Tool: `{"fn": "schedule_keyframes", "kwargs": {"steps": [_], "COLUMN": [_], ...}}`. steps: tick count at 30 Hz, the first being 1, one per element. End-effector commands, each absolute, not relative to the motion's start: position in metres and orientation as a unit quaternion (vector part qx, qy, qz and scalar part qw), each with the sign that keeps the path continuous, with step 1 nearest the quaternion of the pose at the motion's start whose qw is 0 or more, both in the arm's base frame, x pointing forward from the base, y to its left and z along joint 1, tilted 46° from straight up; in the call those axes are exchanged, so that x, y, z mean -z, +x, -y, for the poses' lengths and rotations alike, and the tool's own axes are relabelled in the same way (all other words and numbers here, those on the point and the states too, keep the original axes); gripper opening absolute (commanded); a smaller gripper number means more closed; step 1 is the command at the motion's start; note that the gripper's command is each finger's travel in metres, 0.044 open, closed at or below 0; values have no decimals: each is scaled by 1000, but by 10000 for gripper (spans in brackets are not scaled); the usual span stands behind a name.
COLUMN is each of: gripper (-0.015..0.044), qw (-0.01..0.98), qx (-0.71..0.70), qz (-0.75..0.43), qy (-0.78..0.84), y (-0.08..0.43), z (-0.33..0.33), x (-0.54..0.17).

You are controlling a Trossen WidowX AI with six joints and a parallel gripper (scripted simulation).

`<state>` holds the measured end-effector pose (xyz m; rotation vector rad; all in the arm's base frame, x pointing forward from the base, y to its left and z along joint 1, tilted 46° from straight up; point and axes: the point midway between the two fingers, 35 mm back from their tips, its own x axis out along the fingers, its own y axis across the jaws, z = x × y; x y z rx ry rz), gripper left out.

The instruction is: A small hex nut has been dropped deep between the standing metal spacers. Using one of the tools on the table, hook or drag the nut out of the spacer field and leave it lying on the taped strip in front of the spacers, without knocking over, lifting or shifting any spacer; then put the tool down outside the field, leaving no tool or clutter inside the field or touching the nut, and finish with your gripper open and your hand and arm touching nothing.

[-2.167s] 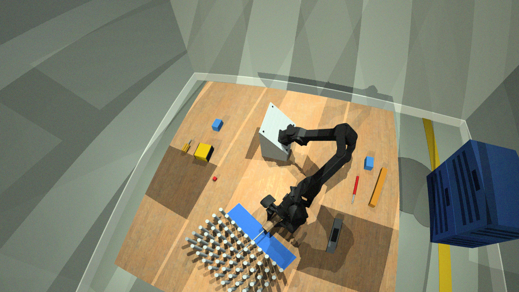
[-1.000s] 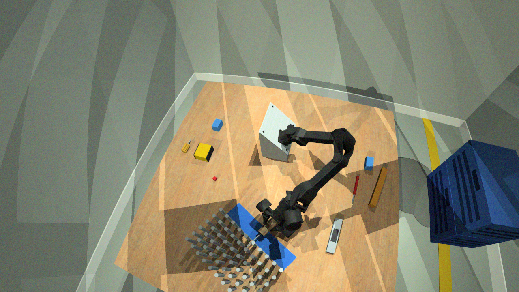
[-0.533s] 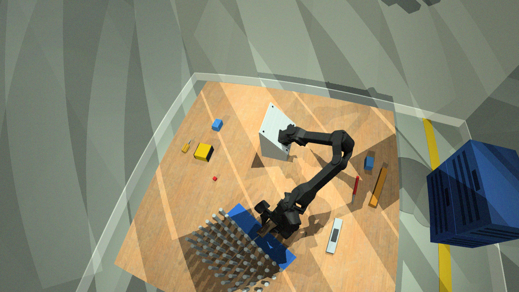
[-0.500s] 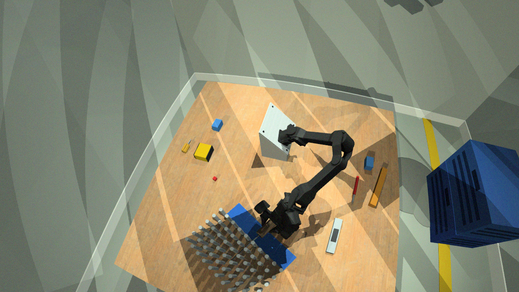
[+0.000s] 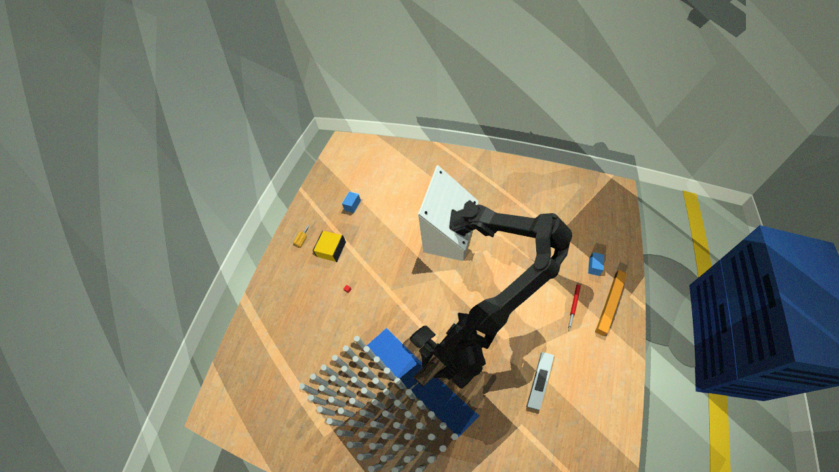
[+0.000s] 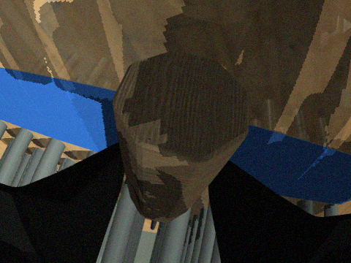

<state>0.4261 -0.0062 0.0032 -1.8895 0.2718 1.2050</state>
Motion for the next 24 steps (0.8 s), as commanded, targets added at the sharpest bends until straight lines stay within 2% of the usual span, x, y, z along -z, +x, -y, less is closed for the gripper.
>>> {"fn": "schedule_keyframes", "kwargs": {"steps": [1,24], "gripper": [0,0], "qw": [429,429], "qx": [-480,-480], "qz": [-113,-113], "qy": [-757,-756], "y": [427,418], "z": [5,-3], "x": [0,0]}}
